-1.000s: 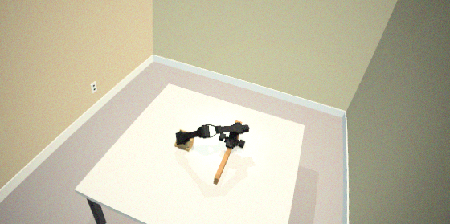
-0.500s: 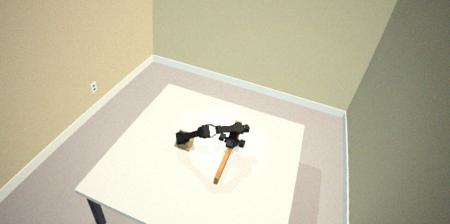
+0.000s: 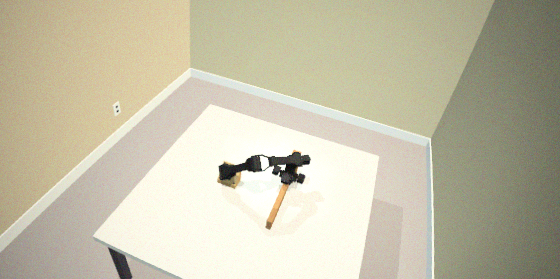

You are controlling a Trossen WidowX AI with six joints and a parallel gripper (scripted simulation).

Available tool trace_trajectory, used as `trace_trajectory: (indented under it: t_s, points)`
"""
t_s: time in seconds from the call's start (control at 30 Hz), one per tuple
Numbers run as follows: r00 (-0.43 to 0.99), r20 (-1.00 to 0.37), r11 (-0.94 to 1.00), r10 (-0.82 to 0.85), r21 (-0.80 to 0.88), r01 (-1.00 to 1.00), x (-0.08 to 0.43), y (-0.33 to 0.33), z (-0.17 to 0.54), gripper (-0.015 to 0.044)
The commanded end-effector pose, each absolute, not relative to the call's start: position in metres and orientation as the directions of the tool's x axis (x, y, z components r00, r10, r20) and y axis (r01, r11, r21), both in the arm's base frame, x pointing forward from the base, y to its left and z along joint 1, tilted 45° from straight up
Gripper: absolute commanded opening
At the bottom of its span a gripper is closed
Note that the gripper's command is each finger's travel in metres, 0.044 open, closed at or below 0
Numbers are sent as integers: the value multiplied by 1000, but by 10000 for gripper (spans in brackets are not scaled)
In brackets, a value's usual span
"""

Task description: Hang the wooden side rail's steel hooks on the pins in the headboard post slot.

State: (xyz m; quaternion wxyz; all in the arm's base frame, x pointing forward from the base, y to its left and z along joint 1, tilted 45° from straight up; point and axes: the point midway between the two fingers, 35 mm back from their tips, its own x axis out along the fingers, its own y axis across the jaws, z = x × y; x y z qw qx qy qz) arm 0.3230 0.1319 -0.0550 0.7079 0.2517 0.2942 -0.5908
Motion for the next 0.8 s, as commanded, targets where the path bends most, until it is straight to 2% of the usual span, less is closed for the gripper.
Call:
trace_trajectory:
  t_s: [0.0,0.77]
  points:
    - [137,-717,181,-683,16,983,323,136,-55,0]
    - [137,-718,181,-683,16,983,322,138,-56,0]
